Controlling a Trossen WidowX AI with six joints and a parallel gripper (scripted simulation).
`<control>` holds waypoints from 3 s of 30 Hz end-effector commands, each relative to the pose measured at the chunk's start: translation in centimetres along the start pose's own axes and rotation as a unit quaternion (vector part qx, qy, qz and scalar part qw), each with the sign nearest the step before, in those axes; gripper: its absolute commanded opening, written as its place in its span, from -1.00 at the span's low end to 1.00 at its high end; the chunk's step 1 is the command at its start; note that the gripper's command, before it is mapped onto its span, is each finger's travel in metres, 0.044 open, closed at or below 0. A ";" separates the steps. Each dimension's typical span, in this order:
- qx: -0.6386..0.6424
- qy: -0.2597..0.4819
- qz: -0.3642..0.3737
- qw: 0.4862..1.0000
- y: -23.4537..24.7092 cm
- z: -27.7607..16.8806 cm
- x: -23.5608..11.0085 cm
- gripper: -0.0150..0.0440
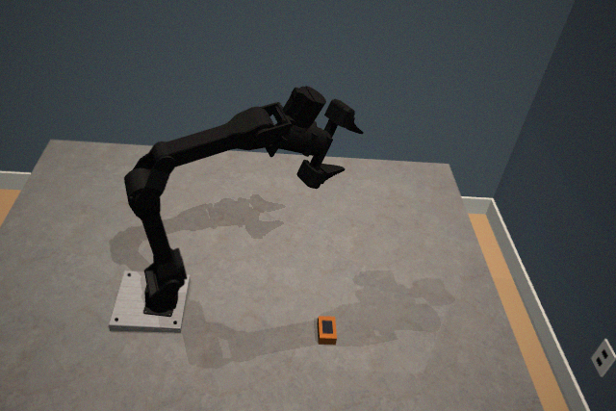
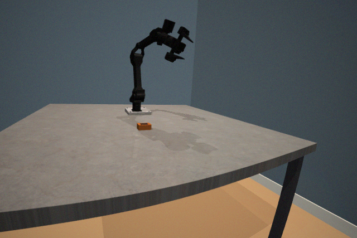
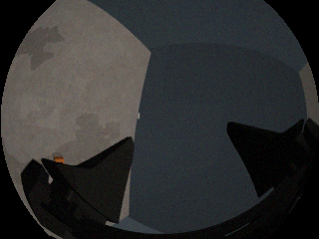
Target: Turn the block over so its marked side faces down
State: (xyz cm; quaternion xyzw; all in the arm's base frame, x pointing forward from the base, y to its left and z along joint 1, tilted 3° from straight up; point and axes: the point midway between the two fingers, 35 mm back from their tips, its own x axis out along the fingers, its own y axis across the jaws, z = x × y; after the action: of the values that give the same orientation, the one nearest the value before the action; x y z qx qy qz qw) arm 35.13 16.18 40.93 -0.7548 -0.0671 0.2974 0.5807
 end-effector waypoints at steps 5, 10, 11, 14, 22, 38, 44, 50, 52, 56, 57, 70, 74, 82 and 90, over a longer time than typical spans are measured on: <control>0.340 0.102 0.176 0.918 10.5 -5.7 5.4 1.00; 0.524 0.206 0.254 0.787 17.5 -8.7 6.4 1.00; 0.555 0.229 0.265 0.754 18.9 -9.3 6.5 1.00; 0.639 0.302 0.290 0.645 23.1 -10.8 6.2 1.00; 0.738 0.441 0.303 0.411 30.2 -12.7 4.4 1.00; 0.738 0.441 0.302 0.412 33.7 -12.9 6.4 1.00; 0.738 0.441 0.302 0.412 34.6 -12.9 6.9 1.00; 0.738 0.441 0.302 0.412 35.4 -12.9 7.3 1.00; 0.738 0.441 0.302 0.412 35.6 -12.8 7.4 1.00; 0.738 0.441 0.302 0.412 36.2 -12.8 7.7 1.00; 0.738 0.441 0.302 0.412 36.4 -12.8 7.8 1.00; 0.738 0.441 0.302 0.412 37.5 -12.6 8.2 0.64; 0.738 0.441 0.302 0.412 37.5 -12.6 8.2 0.49; 0.738 0.441 0.302 0.412 37.5 -12.6 8.2 0.31; 0.738 0.441 0.302 0.412 37.5 -12.6 8.2 0.13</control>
State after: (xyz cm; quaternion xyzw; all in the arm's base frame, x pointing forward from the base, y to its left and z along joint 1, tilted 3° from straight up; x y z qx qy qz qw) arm 39.39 -2.52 5.63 -0.0336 0.6745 0.0163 0.7373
